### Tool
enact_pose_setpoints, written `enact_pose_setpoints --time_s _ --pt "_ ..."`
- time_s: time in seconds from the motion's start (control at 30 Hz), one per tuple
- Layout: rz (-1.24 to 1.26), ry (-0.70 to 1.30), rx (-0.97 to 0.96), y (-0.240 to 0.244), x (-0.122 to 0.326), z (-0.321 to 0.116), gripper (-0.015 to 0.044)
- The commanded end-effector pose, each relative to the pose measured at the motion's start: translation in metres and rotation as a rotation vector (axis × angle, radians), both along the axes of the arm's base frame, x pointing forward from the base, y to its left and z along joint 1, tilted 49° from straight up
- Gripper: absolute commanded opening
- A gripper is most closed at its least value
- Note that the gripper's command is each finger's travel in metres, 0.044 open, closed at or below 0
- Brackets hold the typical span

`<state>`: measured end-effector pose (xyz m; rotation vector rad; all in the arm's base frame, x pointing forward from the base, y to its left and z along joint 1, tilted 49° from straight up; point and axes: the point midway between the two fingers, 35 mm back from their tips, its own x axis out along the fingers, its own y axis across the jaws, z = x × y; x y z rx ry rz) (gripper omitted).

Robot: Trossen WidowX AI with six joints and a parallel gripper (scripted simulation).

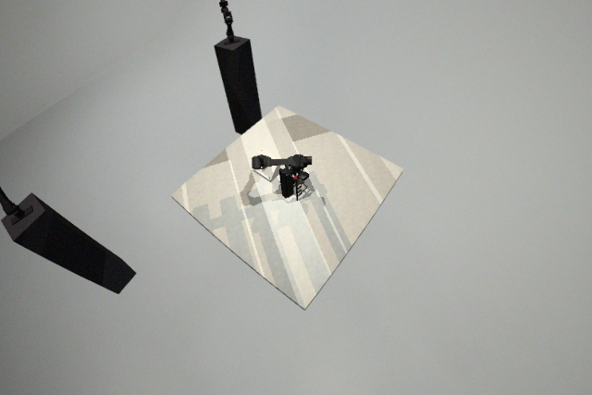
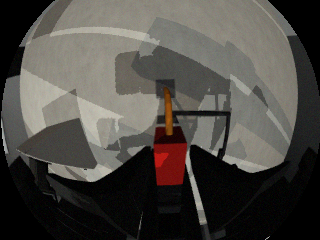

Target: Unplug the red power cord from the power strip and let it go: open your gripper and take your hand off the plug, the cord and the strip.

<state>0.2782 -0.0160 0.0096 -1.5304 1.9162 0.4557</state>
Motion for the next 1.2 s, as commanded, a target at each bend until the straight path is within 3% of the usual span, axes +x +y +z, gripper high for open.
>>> enact_pose_setpoints --time_s 0.0,0.07,0.4,1.17 --pt "0.0 0.0 0.0 0.0 0.0 0.0 0.0134" --pt "0.0 0.0 0.0 0.0 0.0 0.0 0.0081" --pt "0.0 0.0 0.0 0.0 0.0 0.0 0.0" --pt "0.003 0.002 0.002 0.023 0.012 -0.023 0.0"
